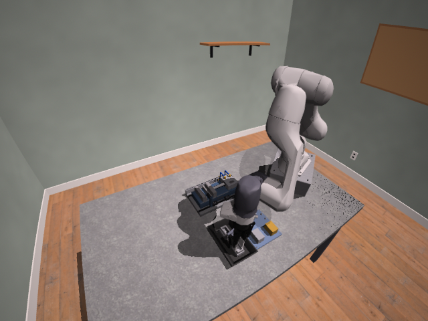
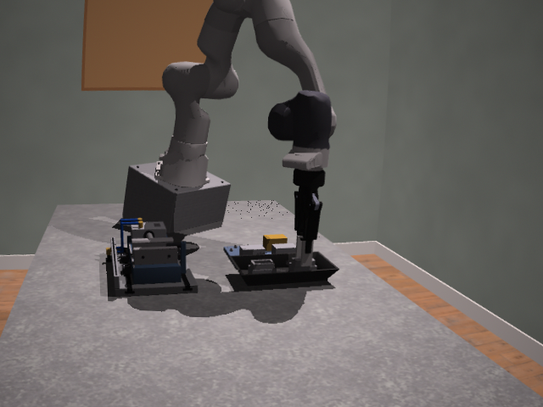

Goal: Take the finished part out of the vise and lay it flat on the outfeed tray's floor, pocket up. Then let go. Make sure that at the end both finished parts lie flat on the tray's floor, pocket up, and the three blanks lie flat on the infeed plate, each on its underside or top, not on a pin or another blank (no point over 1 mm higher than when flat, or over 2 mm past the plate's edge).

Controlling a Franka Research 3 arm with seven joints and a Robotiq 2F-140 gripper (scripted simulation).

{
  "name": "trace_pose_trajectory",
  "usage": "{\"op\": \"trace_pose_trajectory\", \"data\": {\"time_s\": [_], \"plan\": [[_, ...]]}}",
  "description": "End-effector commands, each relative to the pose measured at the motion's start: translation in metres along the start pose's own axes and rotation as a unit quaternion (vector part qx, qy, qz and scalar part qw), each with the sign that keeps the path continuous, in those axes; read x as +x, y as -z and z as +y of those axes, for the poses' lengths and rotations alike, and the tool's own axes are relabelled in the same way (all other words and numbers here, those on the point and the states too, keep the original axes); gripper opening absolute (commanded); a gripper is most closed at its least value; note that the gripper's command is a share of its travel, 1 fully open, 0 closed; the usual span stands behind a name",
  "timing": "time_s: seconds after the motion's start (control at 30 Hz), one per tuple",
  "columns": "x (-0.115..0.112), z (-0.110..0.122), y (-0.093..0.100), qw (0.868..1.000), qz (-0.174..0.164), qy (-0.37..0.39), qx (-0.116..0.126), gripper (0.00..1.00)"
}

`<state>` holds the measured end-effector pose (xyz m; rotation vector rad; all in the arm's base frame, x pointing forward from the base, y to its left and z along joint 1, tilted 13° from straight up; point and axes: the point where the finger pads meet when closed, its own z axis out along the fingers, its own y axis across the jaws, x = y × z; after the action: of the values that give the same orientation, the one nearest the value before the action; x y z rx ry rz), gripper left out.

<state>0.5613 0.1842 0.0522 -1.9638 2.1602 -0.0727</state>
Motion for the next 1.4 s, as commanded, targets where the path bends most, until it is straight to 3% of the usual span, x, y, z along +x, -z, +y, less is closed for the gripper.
{"op": "trace_pose_trajectory", "data": {"time_s": [0.0, 0.63, 0.67, 1.37], "plan": [[-0.0030, -0.0014, 0.0007, 1.000, -0.002, 0.000, 0.002, 0.00], [-0.0030, -0.0014, 0.0007, 1.000, -0.002, 0.000, 0.002, 0.00], [-0.0030, -0.0014, 0.0007, 1.000, -0.002, 0.000, 0.002, 0.40], [-0.0030, -0.0014, 0.0007, 1.000, -0.002, 0.000, 0.002, 0.40]]}}
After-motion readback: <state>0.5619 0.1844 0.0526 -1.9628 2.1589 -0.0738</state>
